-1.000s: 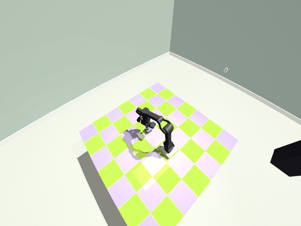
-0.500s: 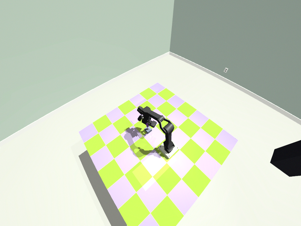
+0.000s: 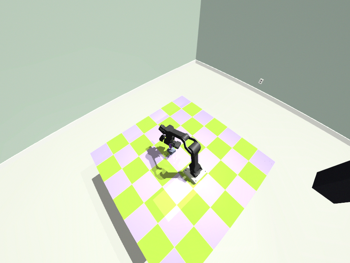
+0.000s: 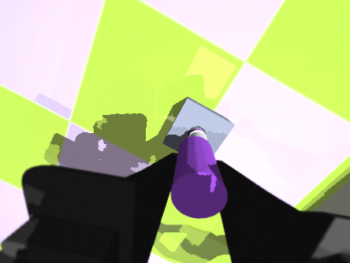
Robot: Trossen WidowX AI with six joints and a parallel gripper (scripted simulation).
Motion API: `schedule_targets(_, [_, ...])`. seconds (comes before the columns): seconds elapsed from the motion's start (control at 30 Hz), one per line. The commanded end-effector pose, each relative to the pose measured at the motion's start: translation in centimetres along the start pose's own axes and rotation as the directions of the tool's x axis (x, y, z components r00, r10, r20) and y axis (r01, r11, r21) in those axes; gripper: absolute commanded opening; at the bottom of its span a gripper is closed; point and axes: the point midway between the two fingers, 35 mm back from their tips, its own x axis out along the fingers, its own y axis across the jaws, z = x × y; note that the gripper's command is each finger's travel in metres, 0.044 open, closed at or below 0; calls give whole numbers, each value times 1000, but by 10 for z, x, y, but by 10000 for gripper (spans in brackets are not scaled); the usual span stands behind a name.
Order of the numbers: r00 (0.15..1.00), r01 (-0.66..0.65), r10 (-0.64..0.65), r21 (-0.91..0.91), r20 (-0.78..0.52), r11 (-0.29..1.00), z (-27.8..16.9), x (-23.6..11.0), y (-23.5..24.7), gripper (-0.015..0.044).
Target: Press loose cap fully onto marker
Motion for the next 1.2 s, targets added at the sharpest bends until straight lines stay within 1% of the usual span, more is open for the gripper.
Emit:
schedule_targets(0.0, [1000,8,-8,-7,1,1000,0,9,-2,0])
schedule_targets(1.17, [1000,9,-9,-7,1,1000,1,60,-6,0])
